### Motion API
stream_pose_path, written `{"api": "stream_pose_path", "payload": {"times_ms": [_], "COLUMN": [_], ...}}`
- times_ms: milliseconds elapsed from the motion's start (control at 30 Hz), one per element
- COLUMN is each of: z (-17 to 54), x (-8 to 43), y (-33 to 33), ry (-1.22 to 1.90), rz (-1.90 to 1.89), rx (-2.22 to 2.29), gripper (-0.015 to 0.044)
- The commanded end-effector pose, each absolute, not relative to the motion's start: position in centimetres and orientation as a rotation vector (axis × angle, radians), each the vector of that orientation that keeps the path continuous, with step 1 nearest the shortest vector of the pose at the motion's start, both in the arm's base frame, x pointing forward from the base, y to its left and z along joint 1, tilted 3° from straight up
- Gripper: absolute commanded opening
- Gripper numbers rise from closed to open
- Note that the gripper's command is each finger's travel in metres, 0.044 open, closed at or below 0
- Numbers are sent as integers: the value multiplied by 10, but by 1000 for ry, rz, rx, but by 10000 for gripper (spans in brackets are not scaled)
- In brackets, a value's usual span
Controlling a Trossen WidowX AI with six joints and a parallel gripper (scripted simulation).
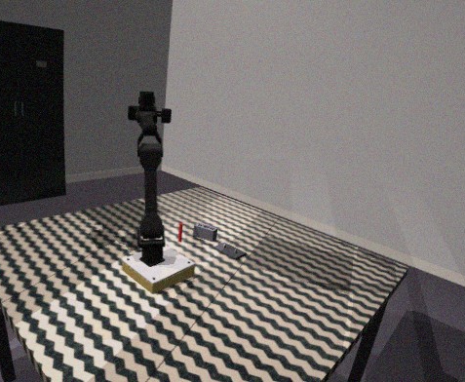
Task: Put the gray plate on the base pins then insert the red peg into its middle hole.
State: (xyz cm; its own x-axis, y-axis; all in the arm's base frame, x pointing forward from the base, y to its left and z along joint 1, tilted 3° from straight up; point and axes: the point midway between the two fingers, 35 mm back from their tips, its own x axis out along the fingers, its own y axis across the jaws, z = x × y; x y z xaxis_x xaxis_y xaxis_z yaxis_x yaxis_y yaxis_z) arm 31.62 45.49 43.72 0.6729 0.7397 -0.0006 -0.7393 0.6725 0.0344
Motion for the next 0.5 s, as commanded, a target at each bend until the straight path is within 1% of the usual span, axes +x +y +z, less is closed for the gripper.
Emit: {"api": "stream_pose_path", "payload": {"times_ms": [0, 233, 467], "z": [380, 299, 227], "x": [358, 402, 422], "y": [426, 363, 283], "ry": [267, 622, 929], "rz": [732, 492, 149], "rx": [106, 266, 465], "gripper": [440, 440, 440]}}
